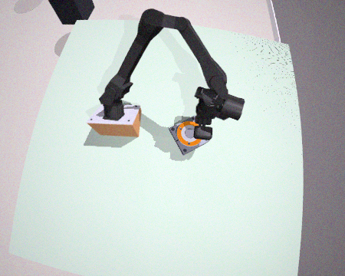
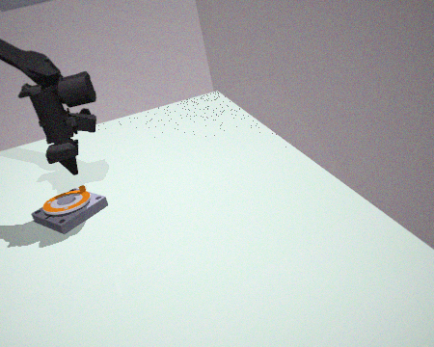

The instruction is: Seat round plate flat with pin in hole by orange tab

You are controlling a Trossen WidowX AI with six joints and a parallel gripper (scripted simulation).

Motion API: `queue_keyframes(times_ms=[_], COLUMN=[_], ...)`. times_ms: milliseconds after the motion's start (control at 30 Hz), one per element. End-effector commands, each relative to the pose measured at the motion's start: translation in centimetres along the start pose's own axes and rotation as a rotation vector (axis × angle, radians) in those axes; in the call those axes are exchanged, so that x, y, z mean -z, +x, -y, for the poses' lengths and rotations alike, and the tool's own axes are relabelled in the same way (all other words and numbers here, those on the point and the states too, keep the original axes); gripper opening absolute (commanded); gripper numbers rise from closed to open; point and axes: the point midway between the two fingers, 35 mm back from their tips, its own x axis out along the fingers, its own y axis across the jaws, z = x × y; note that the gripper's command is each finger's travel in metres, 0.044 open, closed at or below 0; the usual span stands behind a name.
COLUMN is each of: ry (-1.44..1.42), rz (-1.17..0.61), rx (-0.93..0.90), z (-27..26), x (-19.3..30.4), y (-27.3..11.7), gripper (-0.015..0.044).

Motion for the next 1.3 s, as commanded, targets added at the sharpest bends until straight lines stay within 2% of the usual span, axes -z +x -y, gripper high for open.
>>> queue_keyframes(times_ms=[0,133,1267], ry=[0.009,0.009,0.008], rz=[-0.017,-0.018,-0.017], rx=[-0.008,-0.01,-0.009], z=[-0.1,-0.2,2.2], x=[0.4,0.6,-1.0], y=[2.5,3.5,3.5], gripper=[0.0,0.0,0.0])
